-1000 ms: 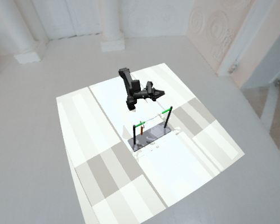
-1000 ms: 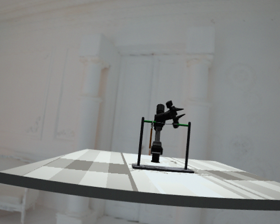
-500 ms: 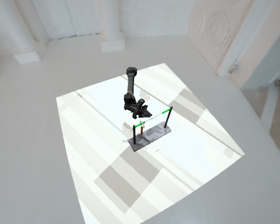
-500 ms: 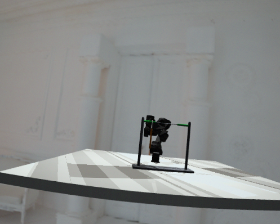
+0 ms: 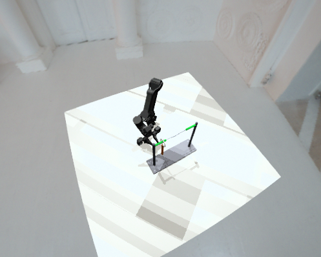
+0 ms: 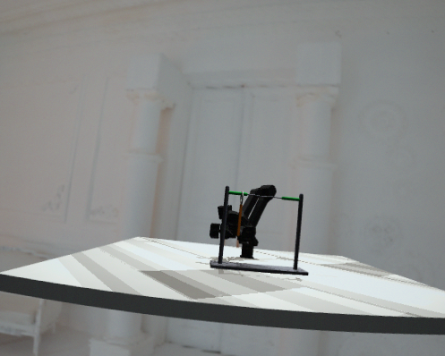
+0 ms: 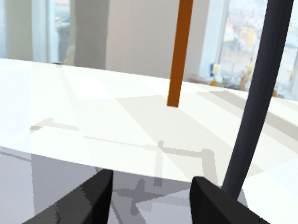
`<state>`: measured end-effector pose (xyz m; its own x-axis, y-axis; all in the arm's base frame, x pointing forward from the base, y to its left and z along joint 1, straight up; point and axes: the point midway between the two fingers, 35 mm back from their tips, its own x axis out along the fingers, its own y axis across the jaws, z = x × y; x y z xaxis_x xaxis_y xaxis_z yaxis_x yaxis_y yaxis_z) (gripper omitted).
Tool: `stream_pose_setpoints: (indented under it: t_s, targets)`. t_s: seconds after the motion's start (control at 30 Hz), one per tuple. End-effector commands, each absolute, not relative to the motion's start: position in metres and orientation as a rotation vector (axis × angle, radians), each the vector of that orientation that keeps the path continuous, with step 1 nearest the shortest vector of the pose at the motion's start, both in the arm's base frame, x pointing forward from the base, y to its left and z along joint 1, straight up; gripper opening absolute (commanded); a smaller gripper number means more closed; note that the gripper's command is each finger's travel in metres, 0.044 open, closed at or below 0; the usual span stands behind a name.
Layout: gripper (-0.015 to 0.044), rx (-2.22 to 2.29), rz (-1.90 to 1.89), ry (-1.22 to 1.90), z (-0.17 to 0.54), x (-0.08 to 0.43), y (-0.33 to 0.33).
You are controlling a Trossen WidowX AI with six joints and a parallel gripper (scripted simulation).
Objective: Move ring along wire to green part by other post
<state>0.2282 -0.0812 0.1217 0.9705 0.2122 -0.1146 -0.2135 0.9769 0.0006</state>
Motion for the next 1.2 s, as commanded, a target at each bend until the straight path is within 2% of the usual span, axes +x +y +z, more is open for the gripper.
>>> stream_pose_setpoints:
  t_s: [0.0,0.23,0.73,1.17]
  targets:
    - [0.016,0.101,0.159,0.146,0.104,0.217,-0.086]
    - [0.016,0.094,0.156,0.147,0.105,0.219,-0.087]
    - [0.016,-0.011,0.072,0.079,0.149,0.262,-0.076]
    - [0.016,-0.012,0.071,0.077,0.151,0.272,-0.076]
